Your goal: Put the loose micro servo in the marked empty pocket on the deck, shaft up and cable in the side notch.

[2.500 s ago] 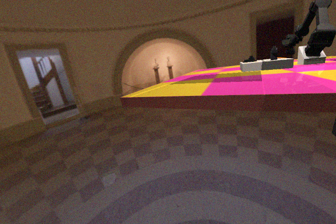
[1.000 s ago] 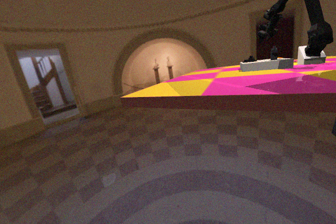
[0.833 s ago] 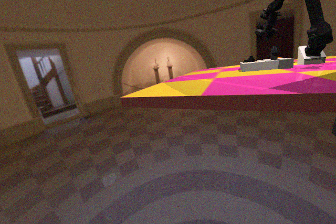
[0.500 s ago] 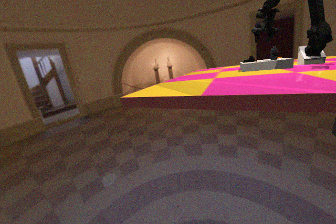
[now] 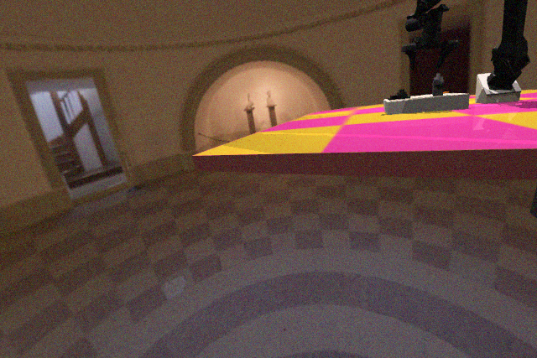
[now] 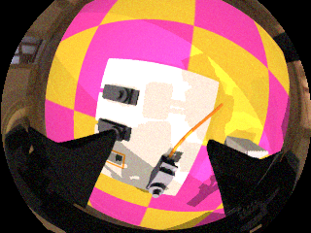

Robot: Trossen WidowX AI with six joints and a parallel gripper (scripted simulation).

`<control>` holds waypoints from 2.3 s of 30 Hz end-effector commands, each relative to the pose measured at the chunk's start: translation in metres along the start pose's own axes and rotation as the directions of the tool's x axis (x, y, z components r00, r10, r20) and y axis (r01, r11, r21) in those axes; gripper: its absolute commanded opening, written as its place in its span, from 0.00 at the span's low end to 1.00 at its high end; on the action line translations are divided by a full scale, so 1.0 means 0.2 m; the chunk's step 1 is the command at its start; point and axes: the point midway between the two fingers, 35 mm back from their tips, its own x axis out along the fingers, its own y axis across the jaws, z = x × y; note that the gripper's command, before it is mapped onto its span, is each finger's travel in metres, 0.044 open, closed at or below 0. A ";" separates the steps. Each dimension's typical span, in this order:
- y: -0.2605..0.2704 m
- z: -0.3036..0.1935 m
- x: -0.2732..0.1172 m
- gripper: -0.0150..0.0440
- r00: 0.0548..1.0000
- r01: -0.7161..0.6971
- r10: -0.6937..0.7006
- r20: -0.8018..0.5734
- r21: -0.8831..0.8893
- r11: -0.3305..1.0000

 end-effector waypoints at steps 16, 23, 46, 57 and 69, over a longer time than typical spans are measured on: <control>-0.04 -0.44 0.02 1.00 0.984 0.147 -0.110 -0.136 0.298 0.943; -0.06 -0.46 0.14 1.00 0.984 0.147 -0.110 -0.137 0.298 0.943; -0.07 -0.47 0.24 0.82 0.984 0.147 -0.110 -0.137 0.298 0.943; -0.07 -0.47 0.24 0.43 0.984 0.147 -0.110 -0.137 0.298 0.943; -0.07 -0.47 0.09 0.25 0.984 0.147 -0.110 -0.137 0.298 0.943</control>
